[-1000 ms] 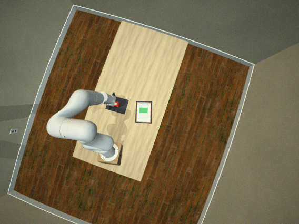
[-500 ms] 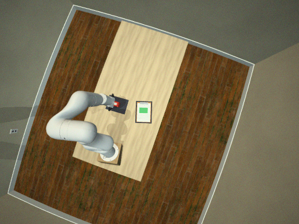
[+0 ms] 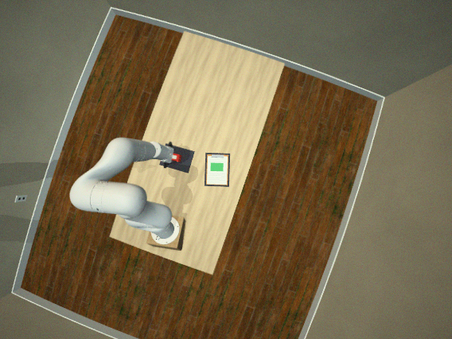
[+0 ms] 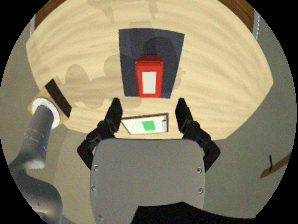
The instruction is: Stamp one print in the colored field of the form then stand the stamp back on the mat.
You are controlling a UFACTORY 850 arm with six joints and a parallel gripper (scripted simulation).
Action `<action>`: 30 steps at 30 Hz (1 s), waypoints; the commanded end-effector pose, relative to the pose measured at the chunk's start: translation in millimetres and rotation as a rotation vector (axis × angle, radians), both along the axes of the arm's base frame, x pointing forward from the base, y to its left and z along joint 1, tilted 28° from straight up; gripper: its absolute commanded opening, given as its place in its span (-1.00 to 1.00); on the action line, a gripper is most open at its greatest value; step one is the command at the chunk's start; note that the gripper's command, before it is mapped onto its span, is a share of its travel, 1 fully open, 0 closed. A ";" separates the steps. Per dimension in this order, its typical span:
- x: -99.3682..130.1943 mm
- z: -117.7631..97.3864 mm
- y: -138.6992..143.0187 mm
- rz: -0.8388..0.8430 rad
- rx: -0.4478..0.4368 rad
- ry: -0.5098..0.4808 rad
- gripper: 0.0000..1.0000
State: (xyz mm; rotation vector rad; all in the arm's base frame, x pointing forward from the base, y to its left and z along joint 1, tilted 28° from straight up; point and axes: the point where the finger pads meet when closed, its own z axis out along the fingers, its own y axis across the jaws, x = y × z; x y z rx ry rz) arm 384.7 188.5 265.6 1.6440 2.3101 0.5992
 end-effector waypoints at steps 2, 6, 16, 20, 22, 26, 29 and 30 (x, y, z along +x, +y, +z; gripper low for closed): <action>0.4 0.6 0.3 0.000 0.000 -0.002 1.00; 0.4 0.6 0.3 0.000 0.000 -0.002 1.00; -19.4 41.4 -7.8 -0.002 -0.003 -0.003 1.00; -21.3 44.6 -8.4 -0.002 -0.002 -0.003 1.00; -21.3 44.6 -8.4 -0.002 -0.002 -0.003 1.00; -21.2 44.6 -8.6 -0.006 0.000 -0.002 1.00; -20.2 44.4 -10.2 -0.031 0.010 0.004 1.00; -19.6 44.3 -11.2 -0.047 0.016 0.009 1.00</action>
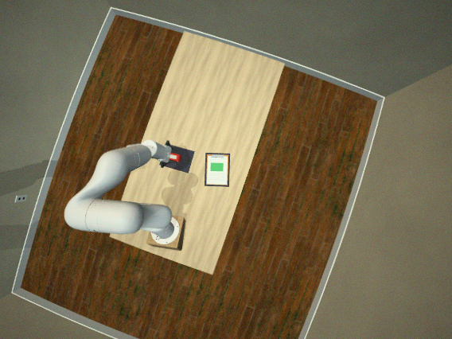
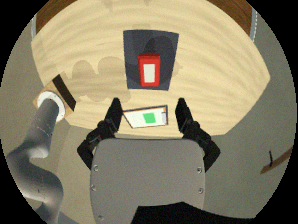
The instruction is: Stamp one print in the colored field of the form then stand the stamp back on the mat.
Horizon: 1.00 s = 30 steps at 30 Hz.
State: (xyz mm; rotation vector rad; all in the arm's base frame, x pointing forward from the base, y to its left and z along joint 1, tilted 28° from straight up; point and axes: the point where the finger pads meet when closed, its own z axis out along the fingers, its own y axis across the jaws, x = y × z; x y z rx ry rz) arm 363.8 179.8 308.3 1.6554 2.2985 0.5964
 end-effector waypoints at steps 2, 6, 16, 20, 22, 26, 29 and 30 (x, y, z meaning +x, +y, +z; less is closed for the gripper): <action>3.1 1.3 -5.3 -0.082 0.035 0.021 1.00; 9.1 0.2 -15.0 -0.239 0.098 0.059 1.00; 29.2 -3.3 -51.5 -0.637 0.263 0.148 1.00; 41.7 -5.4 -77.5 -0.798 0.330 0.179 1.00; 48.0 -6.4 -91.9 -0.878 0.363 0.193 1.00; 60.6 -8.1 -122.8 -1.041 0.427 0.216 1.00; 63.6 -8.5 -130.8 -1.161 0.472 0.232 1.00; 66.6 -8.8 -138.9 -1.195 0.486 0.236 1.00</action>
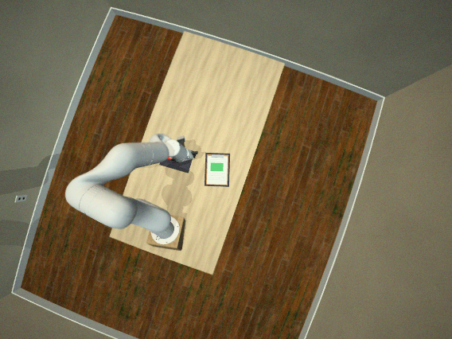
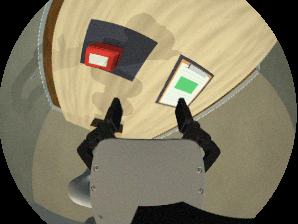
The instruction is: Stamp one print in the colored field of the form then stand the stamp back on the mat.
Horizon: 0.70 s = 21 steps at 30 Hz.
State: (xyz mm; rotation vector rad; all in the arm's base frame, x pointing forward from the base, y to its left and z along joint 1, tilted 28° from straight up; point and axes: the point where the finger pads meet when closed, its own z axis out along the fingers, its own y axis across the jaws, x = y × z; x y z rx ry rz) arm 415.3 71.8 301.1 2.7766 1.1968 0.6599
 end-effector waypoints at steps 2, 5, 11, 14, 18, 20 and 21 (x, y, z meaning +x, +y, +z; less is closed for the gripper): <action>20.8 -2.0 -47.2 -0.292 0.122 0.050 1.00; 28.5 -2.4 -71.4 -0.414 0.169 0.066 1.00; 40.8 -2.0 -116.5 -0.659 0.263 0.098 1.00; 43.8 -1.7 -129.5 -0.740 0.296 0.108 1.00; 47.2 -1.1 -146.4 -0.925 0.375 0.131 1.00; 49.0 -0.8 -155.6 -0.999 0.411 0.141 1.00; 49.7 -0.6 -159.6 -1.038 0.430 0.146 1.00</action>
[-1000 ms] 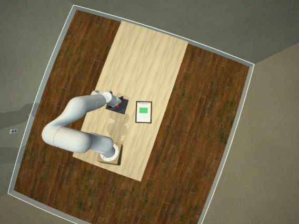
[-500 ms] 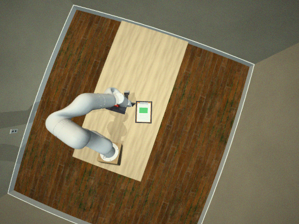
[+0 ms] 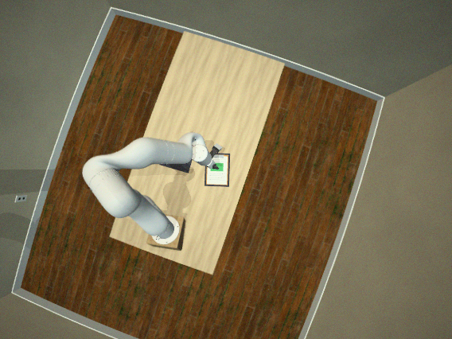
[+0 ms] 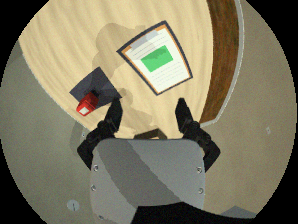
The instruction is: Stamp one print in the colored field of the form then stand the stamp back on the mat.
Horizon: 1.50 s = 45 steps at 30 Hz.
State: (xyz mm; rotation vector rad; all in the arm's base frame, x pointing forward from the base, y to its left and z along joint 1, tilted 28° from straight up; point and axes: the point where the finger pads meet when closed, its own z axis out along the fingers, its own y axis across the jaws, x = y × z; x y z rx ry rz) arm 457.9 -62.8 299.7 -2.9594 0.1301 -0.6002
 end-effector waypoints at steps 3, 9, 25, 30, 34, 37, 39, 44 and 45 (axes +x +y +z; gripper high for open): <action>8.5 1.2 -34.2 -0.328 0.154 0.044 1.00; 9.7 1.6 -41.7 -0.554 0.271 0.065 1.00; 41.6 -63.7 -28.5 -1.119 0.578 0.134 1.00; 41.8 -64.5 -28.4 -1.304 0.651 0.181 1.00; 41.8 -64.5 -28.4 -1.446 0.717 0.205 1.00; 41.8 -64.5 -28.4 -1.557 0.773 0.221 1.00; 41.8 -64.5 -28.4 -1.631 0.810 0.231 1.00; 41.8 -64.5 -28.4 -1.778 0.884 0.253 1.00; 41.8 -64.5 -28.4 -1.778 0.884 0.253 1.00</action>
